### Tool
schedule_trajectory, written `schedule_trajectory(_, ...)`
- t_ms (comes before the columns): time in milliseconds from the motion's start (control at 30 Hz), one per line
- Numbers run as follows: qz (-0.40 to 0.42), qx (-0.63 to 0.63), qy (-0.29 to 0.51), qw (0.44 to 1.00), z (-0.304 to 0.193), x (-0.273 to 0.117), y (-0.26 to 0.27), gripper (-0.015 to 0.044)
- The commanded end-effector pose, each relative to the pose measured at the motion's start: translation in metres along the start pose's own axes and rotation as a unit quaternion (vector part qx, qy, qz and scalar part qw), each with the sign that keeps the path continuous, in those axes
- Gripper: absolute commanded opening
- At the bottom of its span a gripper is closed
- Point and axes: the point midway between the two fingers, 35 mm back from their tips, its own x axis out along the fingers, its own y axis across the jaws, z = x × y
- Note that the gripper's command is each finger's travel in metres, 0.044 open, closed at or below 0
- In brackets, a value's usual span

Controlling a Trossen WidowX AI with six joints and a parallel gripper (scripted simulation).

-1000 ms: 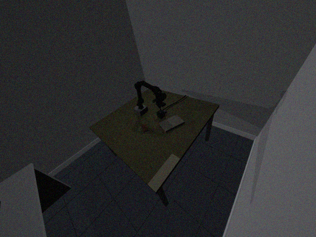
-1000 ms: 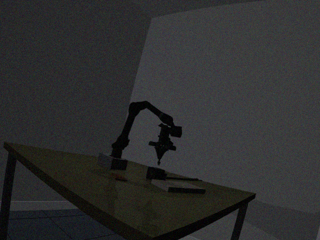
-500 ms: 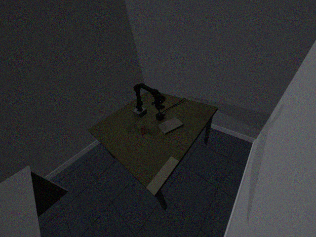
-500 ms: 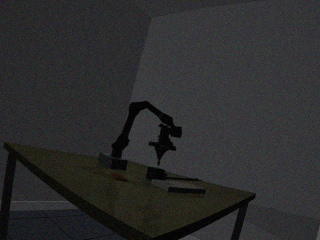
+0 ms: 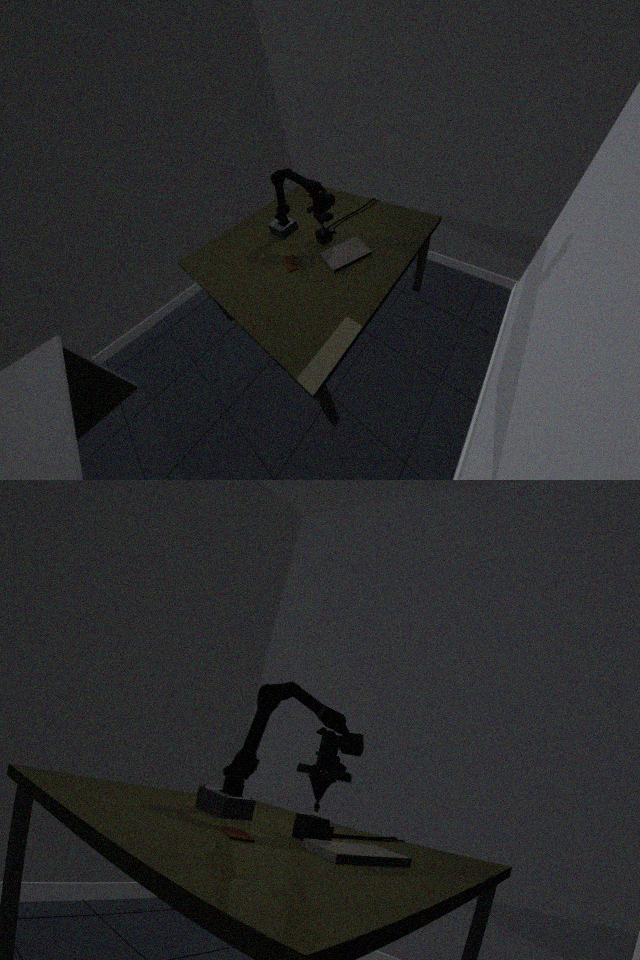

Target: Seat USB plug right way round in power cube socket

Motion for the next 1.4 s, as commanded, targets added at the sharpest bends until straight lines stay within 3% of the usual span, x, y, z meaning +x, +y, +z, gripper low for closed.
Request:
schedule_trajectory(0, 0.0, 0.003, 0.003, 1.0, -0.001, 0.0016, 0.0, 0.0)
schedule_trajectory(1367, 0.0, 0.014, 0.01, 1.0, -0.004, 0.0065, 0.0001, 0.0)
